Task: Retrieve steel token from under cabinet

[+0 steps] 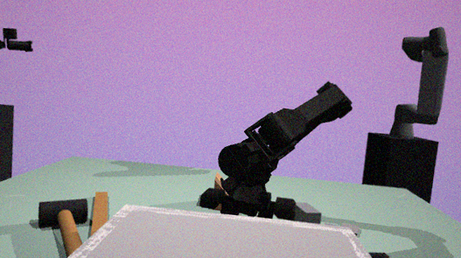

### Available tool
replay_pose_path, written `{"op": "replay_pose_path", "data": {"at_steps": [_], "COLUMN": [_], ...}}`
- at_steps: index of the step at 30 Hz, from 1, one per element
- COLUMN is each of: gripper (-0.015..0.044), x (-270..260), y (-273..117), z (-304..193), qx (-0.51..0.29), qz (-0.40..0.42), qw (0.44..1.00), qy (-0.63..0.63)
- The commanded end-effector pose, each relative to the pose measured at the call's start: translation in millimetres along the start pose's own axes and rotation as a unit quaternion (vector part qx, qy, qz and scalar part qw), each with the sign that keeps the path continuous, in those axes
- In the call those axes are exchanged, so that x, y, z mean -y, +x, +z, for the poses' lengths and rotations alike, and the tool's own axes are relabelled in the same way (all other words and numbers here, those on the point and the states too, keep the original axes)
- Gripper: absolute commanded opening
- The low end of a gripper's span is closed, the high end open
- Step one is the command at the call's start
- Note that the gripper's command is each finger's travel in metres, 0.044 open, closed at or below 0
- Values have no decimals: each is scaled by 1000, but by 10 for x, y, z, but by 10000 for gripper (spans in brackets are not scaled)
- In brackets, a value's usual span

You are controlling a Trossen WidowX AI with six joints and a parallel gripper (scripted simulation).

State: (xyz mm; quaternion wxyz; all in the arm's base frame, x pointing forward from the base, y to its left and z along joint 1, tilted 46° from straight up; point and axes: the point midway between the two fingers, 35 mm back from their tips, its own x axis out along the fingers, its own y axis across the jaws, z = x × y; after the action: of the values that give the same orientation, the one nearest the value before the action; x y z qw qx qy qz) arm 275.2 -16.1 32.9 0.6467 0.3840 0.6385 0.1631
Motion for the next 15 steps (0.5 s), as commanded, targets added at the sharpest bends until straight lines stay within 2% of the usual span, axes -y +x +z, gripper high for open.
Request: {"op": "replay_pose_path", "data": {"at_steps": [1,15], "gripper": [0,0], "x": [-6,3], "y": [6,6], "z": [-68,-239], "qx": [-3,-3], "qz": [-1,-1], "qw": [1000,1000], "qy": [-3,-2]}}
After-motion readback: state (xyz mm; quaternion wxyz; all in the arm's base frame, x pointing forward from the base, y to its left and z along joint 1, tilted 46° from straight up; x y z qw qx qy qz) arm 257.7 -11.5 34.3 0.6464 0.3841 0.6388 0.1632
